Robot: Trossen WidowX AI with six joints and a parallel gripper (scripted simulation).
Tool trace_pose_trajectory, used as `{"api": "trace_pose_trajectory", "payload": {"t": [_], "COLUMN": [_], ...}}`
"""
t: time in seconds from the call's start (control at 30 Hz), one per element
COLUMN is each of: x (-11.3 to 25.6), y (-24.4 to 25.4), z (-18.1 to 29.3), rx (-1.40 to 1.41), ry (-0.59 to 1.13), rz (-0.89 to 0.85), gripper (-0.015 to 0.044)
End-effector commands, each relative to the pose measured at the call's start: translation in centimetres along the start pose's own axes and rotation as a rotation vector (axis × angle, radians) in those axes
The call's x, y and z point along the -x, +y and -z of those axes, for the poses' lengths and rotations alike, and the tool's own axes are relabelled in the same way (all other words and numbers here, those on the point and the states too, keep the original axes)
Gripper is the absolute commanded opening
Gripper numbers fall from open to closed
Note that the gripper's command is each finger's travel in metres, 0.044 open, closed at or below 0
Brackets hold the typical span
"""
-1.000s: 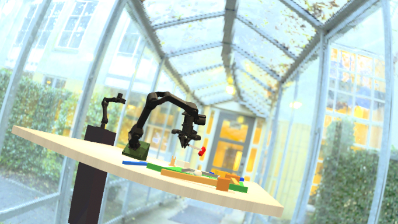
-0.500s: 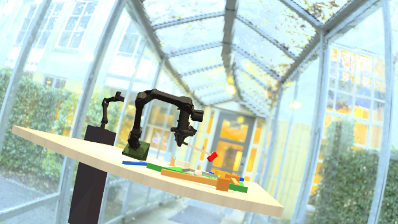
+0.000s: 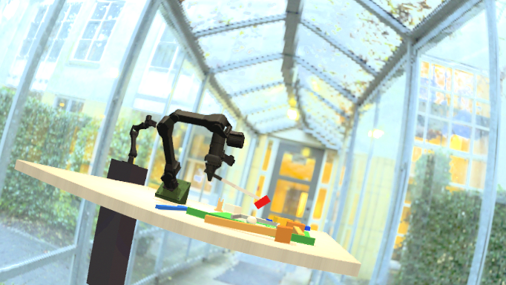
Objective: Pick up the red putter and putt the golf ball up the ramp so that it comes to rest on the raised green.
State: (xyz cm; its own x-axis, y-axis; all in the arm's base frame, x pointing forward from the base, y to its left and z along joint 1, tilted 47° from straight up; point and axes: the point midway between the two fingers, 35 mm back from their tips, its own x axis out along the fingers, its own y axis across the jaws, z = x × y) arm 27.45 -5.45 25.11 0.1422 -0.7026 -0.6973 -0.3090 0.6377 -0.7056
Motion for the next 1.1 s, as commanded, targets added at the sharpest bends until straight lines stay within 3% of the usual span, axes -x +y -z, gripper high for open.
{"api": "trace_pose_trajectory", "payload": {"t": [0.0, 0.5, 1.07], "x": [0.3, -3.6, -5.6], "y": [-0.8, -0.8, -0.9], "z": [0.7, 0.7, 0.8], "rx": [-0.040, -0.193, -0.197], "ry": [0.001, 0.025, 0.025], "rz": [0.011, 0.013, 0.014], "gripper": [0.0000, 0.0000, 0.0000]}}
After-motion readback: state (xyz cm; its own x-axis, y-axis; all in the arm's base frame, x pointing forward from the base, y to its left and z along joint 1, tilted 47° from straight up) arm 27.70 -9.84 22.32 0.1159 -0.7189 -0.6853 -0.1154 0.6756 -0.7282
